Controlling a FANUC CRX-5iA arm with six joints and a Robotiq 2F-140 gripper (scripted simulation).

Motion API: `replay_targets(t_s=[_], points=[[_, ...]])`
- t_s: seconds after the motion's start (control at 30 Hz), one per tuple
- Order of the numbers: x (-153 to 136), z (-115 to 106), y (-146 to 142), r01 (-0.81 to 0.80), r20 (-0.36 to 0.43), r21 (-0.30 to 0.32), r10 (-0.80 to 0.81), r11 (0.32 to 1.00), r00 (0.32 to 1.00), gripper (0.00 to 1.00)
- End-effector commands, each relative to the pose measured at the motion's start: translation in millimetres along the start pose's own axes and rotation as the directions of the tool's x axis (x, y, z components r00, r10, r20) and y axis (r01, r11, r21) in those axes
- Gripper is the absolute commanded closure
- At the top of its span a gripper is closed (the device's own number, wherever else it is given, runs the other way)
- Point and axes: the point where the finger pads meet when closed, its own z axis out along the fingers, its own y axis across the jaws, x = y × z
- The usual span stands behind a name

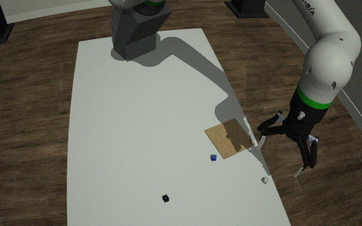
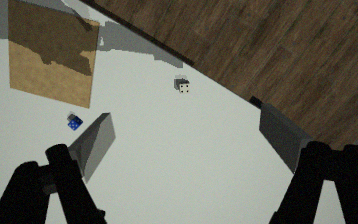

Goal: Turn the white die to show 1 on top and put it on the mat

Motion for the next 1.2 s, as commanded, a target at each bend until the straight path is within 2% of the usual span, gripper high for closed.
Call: replay_targets(t_s=[0.0,0.27,0.47,0.57,0.67,0.9,0.93,0.97,1.0,1.03,1.1,1.13,1.17], points=[[0.0,-0.2,0.2,-0.005,0.0,0.0,0.005,1.0,1.0,0.0],[-0.1,0.9,0.4,-0.133,0.0,-0.001,0.133,0.991,0.991,0.0],[-0.2,2.8,0.8,-0.351,0.0,-0.001,0.351,0.936,0.936,0.0],[-0.2,2.9,0.8,-0.365,0.0,-0.001,0.365,0.931,0.931,0.0],[-0.2,4.2,1.1,-0.502,0.0,-0.001,0.502,0.865,0.865,0.0],[-0.3,6.0,1.5,-0.681,0.0,-0.001,0.681,0.733,0.733,0.0],[-0.3,6.0,1.5,-0.681,0.0,-0.001,0.681,0.732,0.732,0.0],[-0.3,6.6,1.6,-0.727,-0.001,-0.001,0.727,0.686,0.686,0.0],[-0.3,6.7,1.6,-0.734,-0.001,-0.001,0.734,0.679,0.679,0.0],[-0.3,7.1,1.7,-0.768,-0.001,-0.001,0.768,0.64,0.64,0.0],[-0.3,7.1,1.7,-0.768,-0.001,-0.001,0.768,0.64,0.64,0.0],[-0.3,7.3,1.7,-0.785,-0.001,-0.001,0.785,0.619,0.619,0.0],[-0.4,8.0,1.8,-0.833,-0.001,-0.001,0.833,0.553,0.553,0.0]])
